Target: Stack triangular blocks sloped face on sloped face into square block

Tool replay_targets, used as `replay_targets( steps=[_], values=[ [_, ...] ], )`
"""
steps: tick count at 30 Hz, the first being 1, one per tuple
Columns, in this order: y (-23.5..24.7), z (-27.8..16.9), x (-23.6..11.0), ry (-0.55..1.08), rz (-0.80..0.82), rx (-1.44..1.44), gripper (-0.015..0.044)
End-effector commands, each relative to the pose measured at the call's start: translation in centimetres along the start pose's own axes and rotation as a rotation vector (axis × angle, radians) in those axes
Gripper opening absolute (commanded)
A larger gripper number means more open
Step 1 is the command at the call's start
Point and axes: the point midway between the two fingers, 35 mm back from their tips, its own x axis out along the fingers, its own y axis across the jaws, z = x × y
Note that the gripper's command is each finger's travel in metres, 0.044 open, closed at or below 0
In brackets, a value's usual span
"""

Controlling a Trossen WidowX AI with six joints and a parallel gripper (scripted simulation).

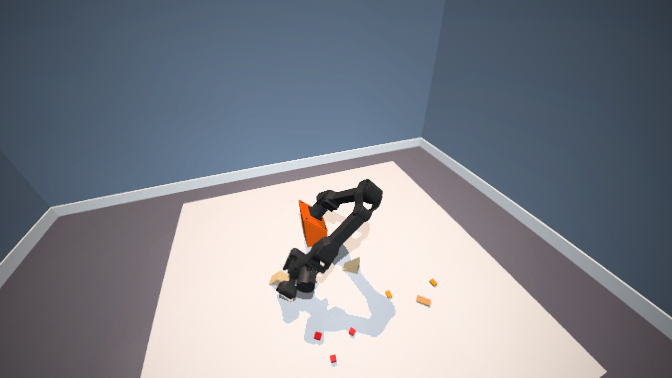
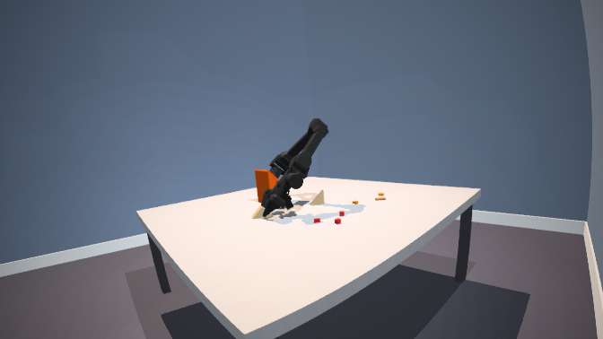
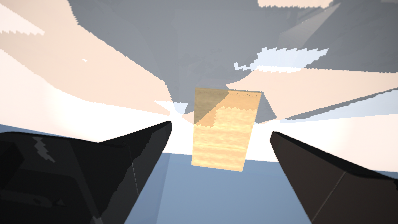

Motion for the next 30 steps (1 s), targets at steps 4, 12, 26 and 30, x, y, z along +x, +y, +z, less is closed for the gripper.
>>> replay_targets(
  steps=[4,12,26,30],
  values=[
    [0.14,-0.06,0.13,0.005,0.004,0.002,0.044],
    [0.14,-0.06,0.13,0.005,0.004,0.002,0.044],
    [0.0,0.0,0.0,0.0,0.0,0.0,0.0171],
    [0.0,0.0,0.0,0.0,0.0,0.0,0.0144]
  ],
)
